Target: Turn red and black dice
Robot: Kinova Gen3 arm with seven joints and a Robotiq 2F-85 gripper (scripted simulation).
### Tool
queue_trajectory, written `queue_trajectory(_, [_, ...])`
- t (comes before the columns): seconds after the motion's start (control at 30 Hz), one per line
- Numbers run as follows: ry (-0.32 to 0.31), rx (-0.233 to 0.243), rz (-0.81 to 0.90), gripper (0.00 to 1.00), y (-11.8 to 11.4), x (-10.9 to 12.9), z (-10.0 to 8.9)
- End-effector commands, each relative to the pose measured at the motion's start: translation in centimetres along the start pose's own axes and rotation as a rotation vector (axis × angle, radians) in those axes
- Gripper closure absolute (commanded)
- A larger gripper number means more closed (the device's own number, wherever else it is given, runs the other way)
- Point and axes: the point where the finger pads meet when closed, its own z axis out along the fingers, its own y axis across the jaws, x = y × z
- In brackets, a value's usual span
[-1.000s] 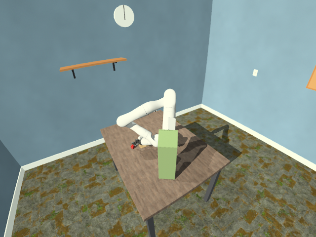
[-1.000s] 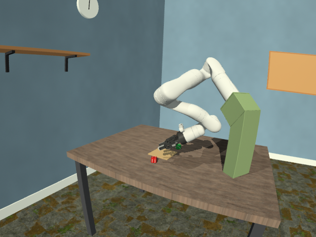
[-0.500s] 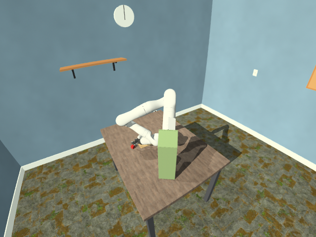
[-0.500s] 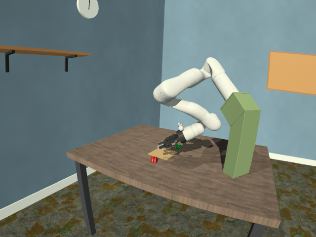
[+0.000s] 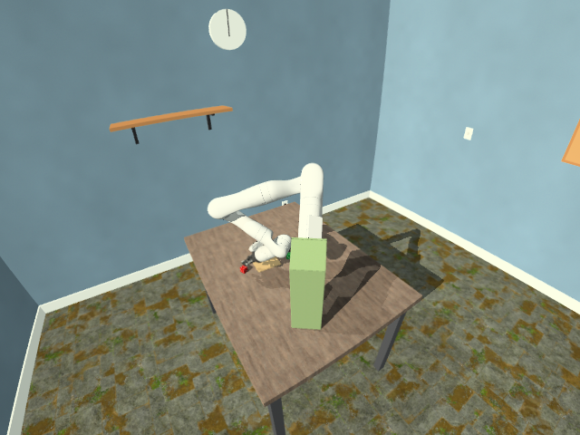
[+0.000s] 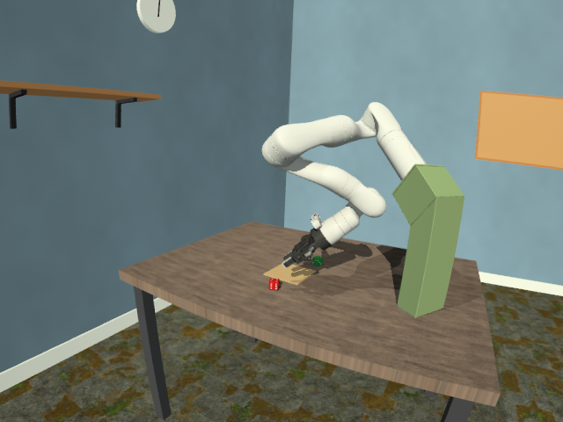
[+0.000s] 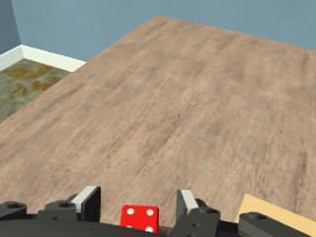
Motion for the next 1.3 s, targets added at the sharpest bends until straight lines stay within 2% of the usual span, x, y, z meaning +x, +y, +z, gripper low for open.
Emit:
queue_trajectory(0.0, [0.012,-0.005,0.018,0.54,0.0,1.6,0.4])
queue_trajectory(0.5, [-0.284,-0.005,0.017,0.54,0.1,3.0,0.9])
queue_trajectory(0.57, [-0.284,-0.005,0.017,0.54,0.1,3.0,0.9])
queue_trajectory(1.07, [-0.57,-0.002,0.015,0.54,0.2,4.2,1.4])
queue_trajectory(1.13, [-0.57,-0.002,0.015,0.54,0.2,4.2,1.4])
queue_trajectory(1.27, [-0.639,0.0,0.014,0.54,0.2,4.5,1.5])
